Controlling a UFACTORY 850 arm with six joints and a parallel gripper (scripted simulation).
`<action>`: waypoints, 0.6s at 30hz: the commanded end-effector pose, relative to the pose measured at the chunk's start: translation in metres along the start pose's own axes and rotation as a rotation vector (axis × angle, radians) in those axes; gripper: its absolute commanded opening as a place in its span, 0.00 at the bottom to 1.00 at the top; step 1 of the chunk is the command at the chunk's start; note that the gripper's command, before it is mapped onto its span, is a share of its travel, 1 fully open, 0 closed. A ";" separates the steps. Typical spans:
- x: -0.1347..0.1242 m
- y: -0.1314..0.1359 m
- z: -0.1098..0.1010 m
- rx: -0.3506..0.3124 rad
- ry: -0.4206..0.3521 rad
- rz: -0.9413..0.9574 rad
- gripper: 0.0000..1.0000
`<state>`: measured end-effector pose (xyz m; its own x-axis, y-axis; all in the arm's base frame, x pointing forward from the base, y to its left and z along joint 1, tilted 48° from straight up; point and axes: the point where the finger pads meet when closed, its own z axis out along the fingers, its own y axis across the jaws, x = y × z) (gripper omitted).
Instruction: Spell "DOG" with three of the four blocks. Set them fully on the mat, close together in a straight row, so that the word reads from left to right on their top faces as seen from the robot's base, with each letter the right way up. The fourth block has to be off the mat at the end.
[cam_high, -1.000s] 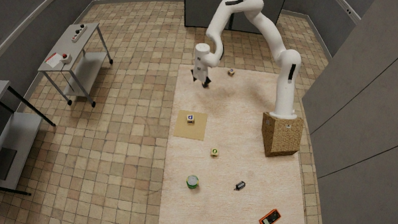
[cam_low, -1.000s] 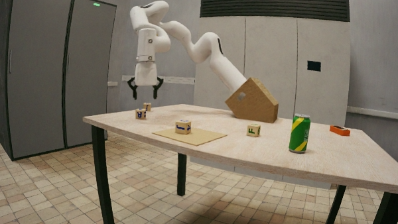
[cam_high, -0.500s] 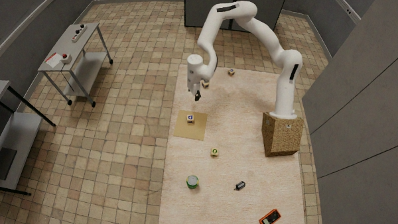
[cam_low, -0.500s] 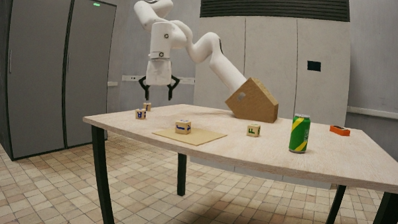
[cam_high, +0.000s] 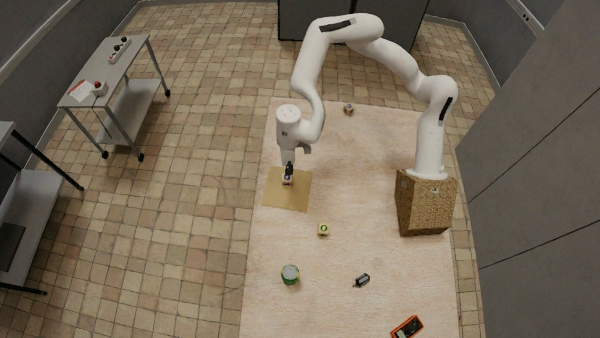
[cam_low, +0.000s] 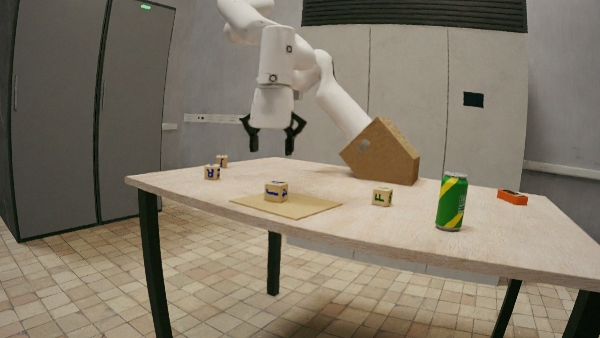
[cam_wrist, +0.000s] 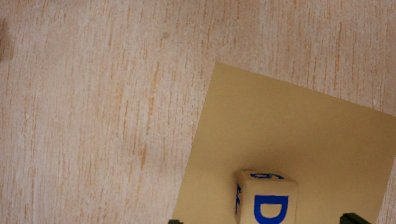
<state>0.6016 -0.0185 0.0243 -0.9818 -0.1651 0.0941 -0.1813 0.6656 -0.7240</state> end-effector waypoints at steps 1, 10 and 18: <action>-0.004 0.017 -0.001 0.011 -0.003 0.057 1.00; -0.005 0.022 -0.001 0.013 -0.003 0.073 0.87; -0.005 0.022 -0.001 0.013 -0.003 0.073 0.87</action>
<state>0.6017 -0.0031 0.0085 -0.9923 -0.1174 0.0399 -0.1085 0.6663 -0.7377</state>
